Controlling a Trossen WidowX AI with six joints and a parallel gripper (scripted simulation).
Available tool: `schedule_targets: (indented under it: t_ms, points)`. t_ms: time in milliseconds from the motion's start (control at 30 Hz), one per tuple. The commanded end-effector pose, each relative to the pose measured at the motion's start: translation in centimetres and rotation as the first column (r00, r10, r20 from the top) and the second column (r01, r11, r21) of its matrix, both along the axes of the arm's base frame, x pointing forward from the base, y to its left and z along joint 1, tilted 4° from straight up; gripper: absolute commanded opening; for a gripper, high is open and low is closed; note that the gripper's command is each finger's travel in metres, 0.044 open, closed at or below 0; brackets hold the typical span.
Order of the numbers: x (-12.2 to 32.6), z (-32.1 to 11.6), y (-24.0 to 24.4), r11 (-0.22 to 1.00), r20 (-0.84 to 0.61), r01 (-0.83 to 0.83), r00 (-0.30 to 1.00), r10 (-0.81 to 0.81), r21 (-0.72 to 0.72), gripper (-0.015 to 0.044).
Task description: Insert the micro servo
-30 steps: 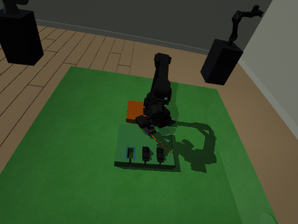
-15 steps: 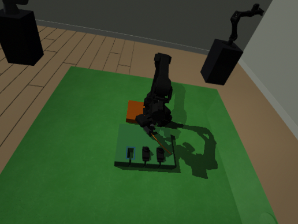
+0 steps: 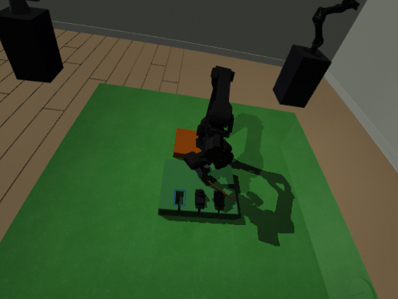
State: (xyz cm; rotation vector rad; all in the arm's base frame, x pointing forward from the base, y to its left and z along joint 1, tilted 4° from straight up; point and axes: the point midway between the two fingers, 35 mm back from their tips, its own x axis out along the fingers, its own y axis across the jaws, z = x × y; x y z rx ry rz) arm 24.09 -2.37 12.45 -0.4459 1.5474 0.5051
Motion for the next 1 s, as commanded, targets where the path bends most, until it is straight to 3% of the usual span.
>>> schedule_targets:
  t_ms: [0,667,967]
  points:
    - [0.3,0.1,-1.6,1.000,0.007,0.000,1.000,0.000,-0.001,0.0000]
    - [0.1,-0.1,-8.5,1.000,0.007,0.005,1.000,-0.005,-0.008,0.0000]
    - [0.1,-0.1,-8.5,0.970,0.003,0.242,0.970,-0.242,-0.016,0.0000]
